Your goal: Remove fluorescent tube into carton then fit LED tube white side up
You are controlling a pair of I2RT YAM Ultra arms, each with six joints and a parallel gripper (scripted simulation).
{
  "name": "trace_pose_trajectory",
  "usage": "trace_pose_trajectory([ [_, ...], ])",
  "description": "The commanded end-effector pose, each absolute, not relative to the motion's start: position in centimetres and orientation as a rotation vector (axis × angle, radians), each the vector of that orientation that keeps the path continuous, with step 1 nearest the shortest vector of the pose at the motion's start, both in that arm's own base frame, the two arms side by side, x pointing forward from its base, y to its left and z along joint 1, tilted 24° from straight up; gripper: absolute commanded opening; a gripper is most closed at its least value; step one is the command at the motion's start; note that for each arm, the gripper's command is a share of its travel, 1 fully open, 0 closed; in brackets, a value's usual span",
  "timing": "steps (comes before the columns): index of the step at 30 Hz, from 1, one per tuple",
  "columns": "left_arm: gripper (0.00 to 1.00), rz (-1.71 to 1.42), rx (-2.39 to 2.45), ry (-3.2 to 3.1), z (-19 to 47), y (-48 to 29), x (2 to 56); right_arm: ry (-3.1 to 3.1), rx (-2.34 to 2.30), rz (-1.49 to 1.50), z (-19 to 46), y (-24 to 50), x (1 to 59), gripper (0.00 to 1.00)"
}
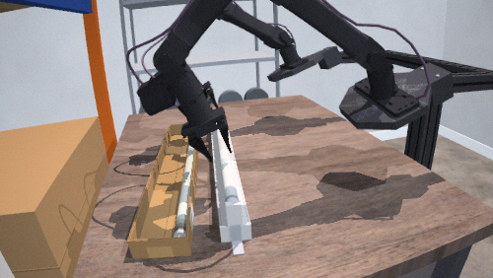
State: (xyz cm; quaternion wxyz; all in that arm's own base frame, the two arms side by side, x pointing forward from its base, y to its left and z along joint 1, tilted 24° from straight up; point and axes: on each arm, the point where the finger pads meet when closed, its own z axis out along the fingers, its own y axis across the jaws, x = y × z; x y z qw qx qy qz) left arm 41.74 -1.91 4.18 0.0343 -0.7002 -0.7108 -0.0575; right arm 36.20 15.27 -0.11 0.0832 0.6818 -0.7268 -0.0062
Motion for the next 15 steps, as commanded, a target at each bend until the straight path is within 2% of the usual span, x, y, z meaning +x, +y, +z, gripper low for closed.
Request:
trace_pose_trajectory([
  [1, 0.49, -0.176, -2.184, -2.183, 2.7, -2.3, 42.1, -2.181, 2.056, -0.039, -0.9, 15.3, 36.2, 0.49],
  [9, 0.49, -0.186, -2.183, -2.191, 0.7, -1.9, 42.3, -2.163, 2.069, -0.041, -3.3, 15.6, 35.6, 0.49],
  [12, 0.49, -0.163, -2.170, -2.182, 0.8, -1.8, 41.8, -2.161, 2.073, -0.039, -2.3, 15.7, 35.6, 0.49],
  [15, 0.49, -0.180, -2.167, -2.198, -0.7, -1.2, 42.3, -2.175, 2.033, -0.052, -5.0, 14.5, 35.5, 0.49],
])
